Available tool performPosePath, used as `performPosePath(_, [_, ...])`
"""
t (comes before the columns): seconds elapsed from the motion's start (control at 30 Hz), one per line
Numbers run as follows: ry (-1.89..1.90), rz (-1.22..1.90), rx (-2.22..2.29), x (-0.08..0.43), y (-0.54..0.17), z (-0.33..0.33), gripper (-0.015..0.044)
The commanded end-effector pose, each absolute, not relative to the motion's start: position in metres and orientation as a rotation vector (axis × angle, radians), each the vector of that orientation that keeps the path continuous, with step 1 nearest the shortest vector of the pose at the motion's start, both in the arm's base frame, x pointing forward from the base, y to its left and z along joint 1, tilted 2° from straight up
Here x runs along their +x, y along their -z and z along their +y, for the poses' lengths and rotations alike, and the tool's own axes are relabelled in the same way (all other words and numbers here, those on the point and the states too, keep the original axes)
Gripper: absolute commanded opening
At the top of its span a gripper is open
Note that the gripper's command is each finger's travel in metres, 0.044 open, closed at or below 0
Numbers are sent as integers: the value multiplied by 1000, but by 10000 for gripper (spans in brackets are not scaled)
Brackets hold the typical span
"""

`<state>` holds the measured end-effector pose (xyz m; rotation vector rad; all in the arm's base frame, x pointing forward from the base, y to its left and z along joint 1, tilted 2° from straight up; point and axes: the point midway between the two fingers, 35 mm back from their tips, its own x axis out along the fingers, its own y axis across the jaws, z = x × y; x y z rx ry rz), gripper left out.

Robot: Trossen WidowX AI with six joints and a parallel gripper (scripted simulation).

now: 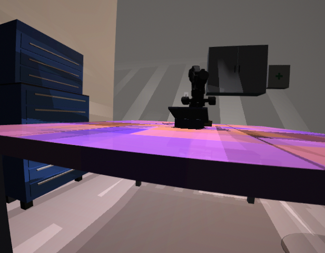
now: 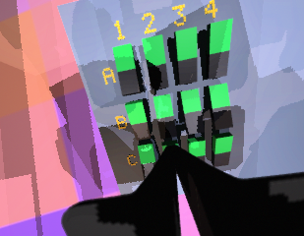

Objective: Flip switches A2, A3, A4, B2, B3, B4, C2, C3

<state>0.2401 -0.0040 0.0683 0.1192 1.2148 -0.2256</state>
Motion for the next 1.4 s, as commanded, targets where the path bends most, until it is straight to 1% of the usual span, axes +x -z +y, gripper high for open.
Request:
performPosePath(0.0, [218,1221,118,240,-66,-3,0])
performPosePath(0.6, [218,1221,118,241,-64,-4,0])
performPosePath(0.67, [224,1212,119,238,-76,-3,0])
performPosePath(0.77, [220,1200,116,222,-116,3,0])
performPosePath(0.83, [219,1197,115,217,-125,4,0])
performPosePath(1.03, [219,1198,115,216,-125,3,0])
performPosePath(1.23, [220,1197,113,212,-126,-18,0])
performPosePath(1.37, [220,1220,115,224,-96,-21,0])
